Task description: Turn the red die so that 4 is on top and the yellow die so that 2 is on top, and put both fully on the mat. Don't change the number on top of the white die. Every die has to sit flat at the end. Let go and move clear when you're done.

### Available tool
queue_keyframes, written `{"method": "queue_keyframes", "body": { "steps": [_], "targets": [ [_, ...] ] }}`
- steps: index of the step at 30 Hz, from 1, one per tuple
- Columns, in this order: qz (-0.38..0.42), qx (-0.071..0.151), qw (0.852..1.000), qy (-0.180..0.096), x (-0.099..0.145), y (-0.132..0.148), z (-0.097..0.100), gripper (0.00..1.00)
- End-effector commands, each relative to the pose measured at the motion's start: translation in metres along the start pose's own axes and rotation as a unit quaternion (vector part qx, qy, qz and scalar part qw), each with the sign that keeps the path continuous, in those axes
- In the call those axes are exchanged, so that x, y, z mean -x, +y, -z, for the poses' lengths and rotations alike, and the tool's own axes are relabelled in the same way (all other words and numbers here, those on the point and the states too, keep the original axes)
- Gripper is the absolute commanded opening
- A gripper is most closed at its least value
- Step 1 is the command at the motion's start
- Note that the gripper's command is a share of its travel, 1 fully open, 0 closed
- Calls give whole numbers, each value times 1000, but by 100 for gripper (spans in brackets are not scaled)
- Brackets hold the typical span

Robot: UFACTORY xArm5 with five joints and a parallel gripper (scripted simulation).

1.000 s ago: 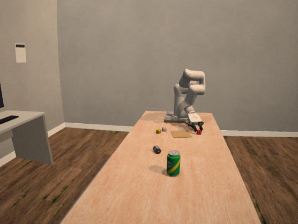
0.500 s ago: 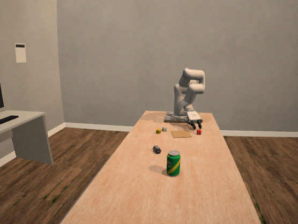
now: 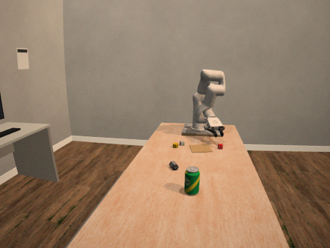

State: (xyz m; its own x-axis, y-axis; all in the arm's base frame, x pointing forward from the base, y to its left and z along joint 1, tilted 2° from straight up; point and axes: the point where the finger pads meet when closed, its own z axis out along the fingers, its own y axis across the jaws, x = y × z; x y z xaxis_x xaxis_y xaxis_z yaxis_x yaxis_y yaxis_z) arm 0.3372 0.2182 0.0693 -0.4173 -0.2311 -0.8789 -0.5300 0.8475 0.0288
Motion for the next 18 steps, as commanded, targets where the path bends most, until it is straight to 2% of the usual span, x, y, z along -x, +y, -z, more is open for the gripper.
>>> {"method": "queue_keyframes", "body": {
  "steps": [1,10,18],
  "targets": [
    [0,-1,1000,3,10,0,5,47],
    [0,-1,1000,5,13,0,6,47],
    [0,-2,1000,29,16,0,3,47]
  ]
}}
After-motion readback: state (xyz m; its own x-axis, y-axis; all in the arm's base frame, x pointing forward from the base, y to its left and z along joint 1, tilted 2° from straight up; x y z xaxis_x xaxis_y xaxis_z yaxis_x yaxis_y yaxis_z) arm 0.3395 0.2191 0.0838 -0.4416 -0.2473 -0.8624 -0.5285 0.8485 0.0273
